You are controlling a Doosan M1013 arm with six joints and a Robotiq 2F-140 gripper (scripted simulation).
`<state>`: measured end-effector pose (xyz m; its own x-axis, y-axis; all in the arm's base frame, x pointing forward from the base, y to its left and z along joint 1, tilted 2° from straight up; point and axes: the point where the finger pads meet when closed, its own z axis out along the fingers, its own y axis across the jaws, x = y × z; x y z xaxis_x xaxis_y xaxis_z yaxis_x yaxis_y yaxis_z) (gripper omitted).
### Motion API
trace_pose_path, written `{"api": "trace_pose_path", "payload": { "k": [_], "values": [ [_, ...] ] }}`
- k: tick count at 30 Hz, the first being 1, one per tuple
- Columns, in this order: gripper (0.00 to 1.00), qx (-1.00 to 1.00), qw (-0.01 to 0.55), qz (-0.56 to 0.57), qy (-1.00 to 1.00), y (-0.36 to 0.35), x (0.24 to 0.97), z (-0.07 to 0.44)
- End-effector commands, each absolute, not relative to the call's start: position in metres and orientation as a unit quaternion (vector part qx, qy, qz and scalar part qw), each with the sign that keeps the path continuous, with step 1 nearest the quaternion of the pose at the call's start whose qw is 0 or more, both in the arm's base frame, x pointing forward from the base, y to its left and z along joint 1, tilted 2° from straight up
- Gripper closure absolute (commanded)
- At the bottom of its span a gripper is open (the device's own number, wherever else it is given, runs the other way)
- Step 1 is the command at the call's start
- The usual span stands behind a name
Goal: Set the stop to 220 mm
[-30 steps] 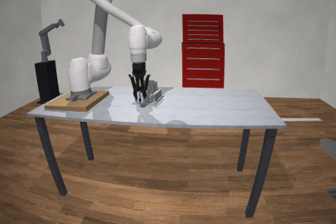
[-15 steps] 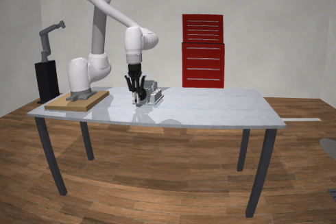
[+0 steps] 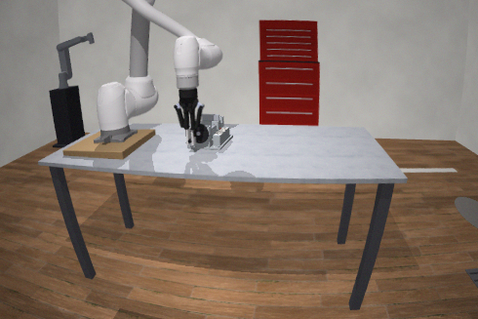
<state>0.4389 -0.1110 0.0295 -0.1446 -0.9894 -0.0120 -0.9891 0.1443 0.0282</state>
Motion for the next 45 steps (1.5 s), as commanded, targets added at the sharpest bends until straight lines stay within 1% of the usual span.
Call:
{"api": "trace_pose_path", "payload": {
  "k": [1, 45],
  "values": [
    [0.96, 0.654, 0.005, -0.015, -0.756, -0.111, 0.437, 0.032],
    [0.96, 0.654, 0.005, -0.015, -0.756, -0.111, 0.438, 0.069]
  ]
}}
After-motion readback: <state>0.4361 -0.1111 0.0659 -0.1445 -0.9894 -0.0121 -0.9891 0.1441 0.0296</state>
